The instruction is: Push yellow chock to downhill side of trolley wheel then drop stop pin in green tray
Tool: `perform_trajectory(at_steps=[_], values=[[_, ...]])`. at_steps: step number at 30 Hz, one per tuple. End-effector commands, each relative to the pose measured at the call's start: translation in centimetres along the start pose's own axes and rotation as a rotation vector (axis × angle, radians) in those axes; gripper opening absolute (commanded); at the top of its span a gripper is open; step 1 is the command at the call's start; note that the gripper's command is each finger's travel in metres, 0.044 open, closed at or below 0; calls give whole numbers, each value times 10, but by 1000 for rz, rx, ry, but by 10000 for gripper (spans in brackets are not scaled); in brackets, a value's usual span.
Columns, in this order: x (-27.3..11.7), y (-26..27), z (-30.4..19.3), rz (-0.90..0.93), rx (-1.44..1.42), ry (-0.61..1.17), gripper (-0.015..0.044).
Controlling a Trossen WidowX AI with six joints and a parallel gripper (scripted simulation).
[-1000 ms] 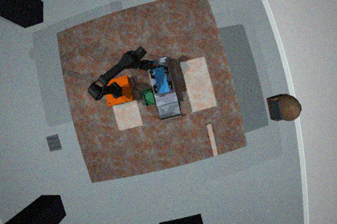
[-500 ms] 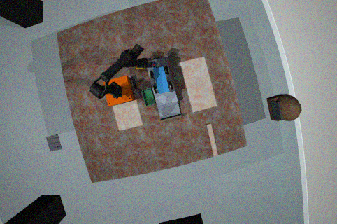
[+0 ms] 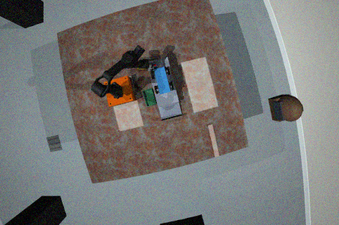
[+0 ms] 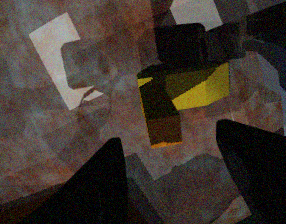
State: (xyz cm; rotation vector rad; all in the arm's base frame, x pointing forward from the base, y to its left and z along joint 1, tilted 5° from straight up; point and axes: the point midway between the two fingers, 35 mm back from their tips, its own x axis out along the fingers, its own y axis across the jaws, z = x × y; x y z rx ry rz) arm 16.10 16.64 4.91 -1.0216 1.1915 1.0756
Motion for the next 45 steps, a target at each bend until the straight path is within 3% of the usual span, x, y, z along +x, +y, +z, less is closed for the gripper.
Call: perform_trajectory(at_steps=[1,33,38,45], values=[[7,0,-1,2,3,8,190],[50,1,-2,2,3,8,190],[46,0,-1,2,0,3,59],[45,0,-1,2,0,3,0]])
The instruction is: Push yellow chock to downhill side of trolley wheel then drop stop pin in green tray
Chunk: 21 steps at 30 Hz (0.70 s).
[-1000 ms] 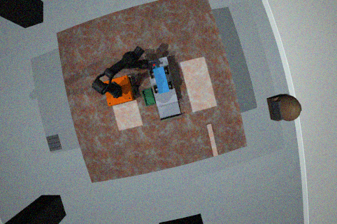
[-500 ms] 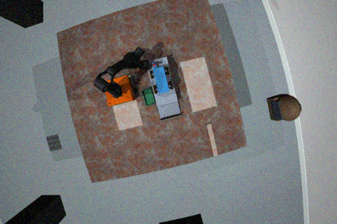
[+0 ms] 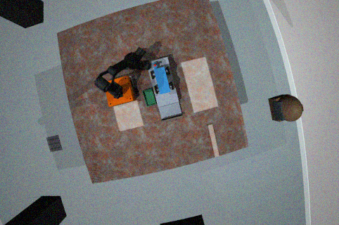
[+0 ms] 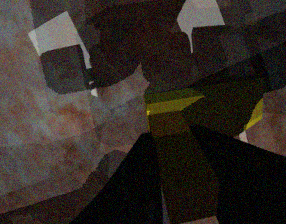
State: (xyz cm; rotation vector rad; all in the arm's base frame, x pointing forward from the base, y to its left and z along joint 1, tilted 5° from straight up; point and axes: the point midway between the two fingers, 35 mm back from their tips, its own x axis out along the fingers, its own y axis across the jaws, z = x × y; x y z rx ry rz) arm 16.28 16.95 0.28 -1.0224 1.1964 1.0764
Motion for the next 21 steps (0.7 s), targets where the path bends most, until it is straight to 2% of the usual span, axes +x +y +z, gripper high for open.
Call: perform_trajectory(at_steps=[1,21], values=[[-4,0,0,-1,0,0,0],[-73,4,-5,-1,3,5,0]])
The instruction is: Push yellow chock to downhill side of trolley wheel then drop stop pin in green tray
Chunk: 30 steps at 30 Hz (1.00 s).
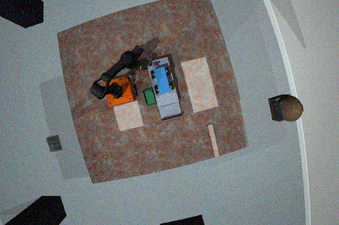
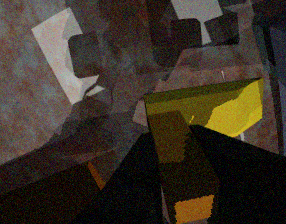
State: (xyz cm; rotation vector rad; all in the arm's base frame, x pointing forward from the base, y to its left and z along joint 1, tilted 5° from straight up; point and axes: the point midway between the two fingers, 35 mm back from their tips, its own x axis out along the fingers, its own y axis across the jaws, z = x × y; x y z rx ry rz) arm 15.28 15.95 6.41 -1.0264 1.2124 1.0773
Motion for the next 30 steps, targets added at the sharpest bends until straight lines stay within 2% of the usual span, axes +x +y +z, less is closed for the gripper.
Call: perform_trajectory(at_steps=[1,22,30], values=[[-14,-1,1,-9,2,-9,0],[-82,-5,5,-10,2,-9,0],[-86,-5,5,-10,8,-9,0]])
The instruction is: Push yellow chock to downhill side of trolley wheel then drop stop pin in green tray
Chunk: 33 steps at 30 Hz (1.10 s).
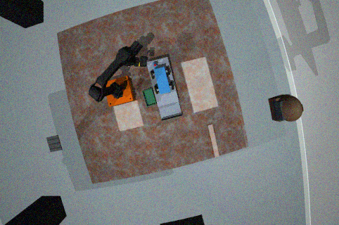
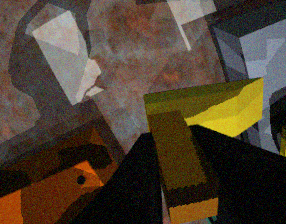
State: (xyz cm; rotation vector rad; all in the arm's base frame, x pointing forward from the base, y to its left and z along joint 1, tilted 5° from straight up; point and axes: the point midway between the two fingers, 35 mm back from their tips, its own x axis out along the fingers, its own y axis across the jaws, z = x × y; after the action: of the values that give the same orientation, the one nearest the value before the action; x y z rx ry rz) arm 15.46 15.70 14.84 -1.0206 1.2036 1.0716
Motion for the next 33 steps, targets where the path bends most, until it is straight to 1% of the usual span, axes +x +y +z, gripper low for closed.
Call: perform_trajectory(at_steps=[1,33], values=[[-2,-1,0,-3,19,-1,0],[-2,-1,0,-4,1086,-5,0]])
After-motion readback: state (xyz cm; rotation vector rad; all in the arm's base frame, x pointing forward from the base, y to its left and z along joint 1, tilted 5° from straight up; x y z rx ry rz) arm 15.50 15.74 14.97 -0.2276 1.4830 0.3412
